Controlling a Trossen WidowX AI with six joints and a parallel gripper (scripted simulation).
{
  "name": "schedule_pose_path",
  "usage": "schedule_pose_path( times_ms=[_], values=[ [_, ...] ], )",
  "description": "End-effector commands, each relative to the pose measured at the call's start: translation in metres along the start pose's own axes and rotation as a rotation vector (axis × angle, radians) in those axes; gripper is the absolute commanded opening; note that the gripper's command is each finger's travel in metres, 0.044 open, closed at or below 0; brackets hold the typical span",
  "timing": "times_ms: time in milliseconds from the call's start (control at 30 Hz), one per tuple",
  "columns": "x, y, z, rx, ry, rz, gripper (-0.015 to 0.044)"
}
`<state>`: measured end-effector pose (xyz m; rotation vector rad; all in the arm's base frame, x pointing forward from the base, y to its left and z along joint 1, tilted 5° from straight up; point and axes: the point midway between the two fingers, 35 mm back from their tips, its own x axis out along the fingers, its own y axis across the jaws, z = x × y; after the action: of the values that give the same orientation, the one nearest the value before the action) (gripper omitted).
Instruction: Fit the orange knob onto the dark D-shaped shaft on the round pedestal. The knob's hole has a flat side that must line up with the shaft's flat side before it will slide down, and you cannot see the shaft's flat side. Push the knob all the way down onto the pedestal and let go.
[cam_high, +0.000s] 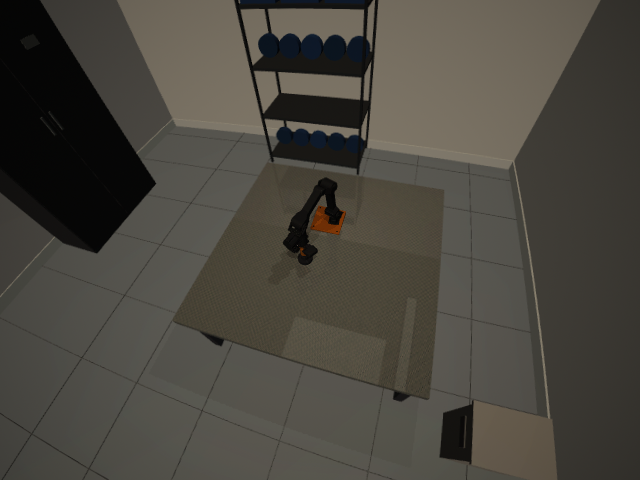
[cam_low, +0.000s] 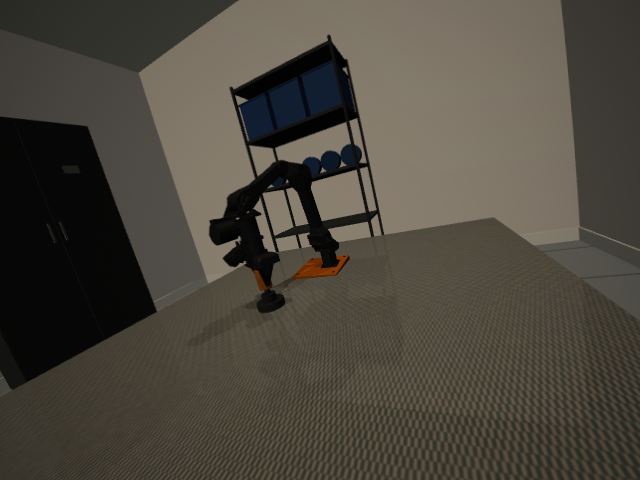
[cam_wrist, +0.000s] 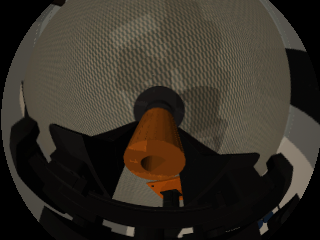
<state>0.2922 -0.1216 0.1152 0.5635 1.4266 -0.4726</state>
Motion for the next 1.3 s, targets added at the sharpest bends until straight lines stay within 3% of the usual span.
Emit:
schedule_pose_path(
  times_ms=[0, 1267],
  values=[
    [0.001, 0.000, -0.001, 0.005, -0.002, 0.001, 0.0000],
    [0.019, 0.000, -0.001, 0.002, -0.001, 0.001, 0.0000]
  ],
)
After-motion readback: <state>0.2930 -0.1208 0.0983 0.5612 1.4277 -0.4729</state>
